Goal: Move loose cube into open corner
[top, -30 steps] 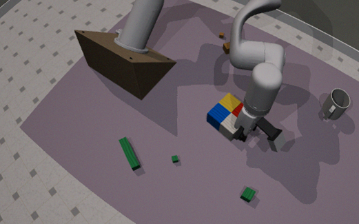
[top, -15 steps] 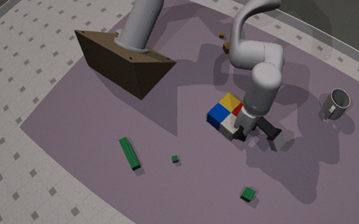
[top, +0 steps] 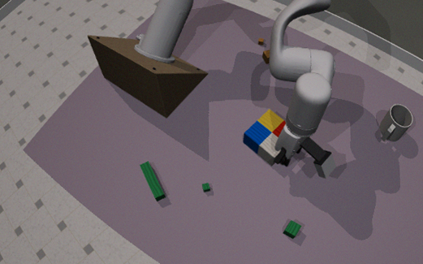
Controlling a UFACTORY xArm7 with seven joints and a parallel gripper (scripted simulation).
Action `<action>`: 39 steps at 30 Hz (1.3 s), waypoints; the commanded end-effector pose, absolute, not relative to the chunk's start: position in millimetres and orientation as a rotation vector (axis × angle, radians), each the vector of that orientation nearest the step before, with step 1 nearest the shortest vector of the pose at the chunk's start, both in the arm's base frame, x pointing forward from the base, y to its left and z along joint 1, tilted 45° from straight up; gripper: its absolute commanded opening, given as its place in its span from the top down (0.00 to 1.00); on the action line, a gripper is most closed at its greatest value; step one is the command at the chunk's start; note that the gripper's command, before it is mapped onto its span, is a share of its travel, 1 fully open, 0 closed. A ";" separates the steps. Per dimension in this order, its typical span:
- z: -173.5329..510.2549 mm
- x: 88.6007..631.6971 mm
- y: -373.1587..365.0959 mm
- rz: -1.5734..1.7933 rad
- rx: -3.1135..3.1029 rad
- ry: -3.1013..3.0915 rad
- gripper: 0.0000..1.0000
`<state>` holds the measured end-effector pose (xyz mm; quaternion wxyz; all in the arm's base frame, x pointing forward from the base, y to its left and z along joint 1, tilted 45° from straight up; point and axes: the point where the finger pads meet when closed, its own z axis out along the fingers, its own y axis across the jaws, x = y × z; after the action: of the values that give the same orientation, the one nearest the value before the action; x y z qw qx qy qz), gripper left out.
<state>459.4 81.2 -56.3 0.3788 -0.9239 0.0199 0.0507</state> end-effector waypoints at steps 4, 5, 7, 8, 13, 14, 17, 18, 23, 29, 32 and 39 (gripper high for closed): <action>-55.6 460.9 78.9 0.124 -2.363 0.053 0.52; -55.6 460.9 78.9 0.124 -2.363 0.053 0.52; -55.6 460.9 78.9 0.124 -2.363 0.053 0.52; -55.6 460.9 78.9 0.124 -2.363 0.053 0.52; -55.6 460.9 78.9 0.124 -2.363 0.053 0.52; -55.6 461.0 78.9 0.124 -2.363 0.053 0.52; -55.7 462.3 78.9 0.124 -2.363 0.053 0.52; -55.8 463.0 78.9 0.124 -2.363 0.053 0.52; -56.1 465.9 78.9 0.124 -2.363 0.053 0.52; -56.6 470.5 78.9 0.124 -2.363 0.053 0.52; -56.6 470.8 78.9 0.124 -2.363 0.053 0.52; -56.0 470.9 78.3 0.124 -2.363 0.053 0.52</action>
<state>469.2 80.9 -57.1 0.3788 -0.9239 0.0199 0.0509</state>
